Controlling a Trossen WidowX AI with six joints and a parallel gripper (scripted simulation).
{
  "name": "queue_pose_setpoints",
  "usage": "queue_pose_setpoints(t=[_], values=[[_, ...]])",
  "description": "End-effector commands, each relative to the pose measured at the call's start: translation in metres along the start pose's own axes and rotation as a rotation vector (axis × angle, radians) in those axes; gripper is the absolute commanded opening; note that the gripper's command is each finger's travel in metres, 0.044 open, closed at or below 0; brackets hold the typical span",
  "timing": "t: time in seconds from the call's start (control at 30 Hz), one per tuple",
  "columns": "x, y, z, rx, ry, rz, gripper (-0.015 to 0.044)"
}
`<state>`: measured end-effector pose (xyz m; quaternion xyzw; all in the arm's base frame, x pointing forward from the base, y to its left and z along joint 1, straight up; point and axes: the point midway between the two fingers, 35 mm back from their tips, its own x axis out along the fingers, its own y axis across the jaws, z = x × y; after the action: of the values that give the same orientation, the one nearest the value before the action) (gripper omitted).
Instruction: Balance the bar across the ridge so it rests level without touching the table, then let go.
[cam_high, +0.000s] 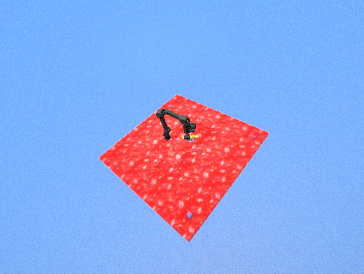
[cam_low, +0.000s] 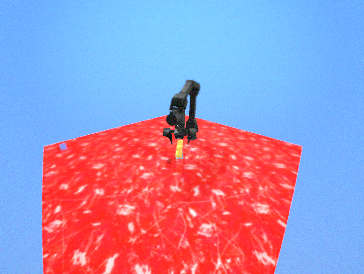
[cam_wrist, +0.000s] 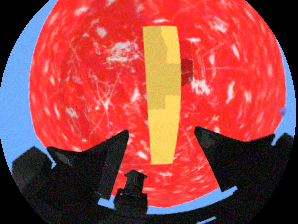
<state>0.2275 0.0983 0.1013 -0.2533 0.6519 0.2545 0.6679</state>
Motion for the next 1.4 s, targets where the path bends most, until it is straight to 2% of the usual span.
queue_pose_setpoints(t=[0.0, 0.17, 0.23, 1.37], values=[[-0.028, -0.002, 0.004, 0.000, -0.006, -0.002, 0.0440], [-0.089, 0.000, 0.002, 0.000, -0.006, -0.002, 0.0440], [-0.097, 0.000, 0.000, 0.000, -0.006, -0.002, 0.0440], [-0.097, 0.000, 0.000, 0.000, -0.006, -0.002, 0.0440]])
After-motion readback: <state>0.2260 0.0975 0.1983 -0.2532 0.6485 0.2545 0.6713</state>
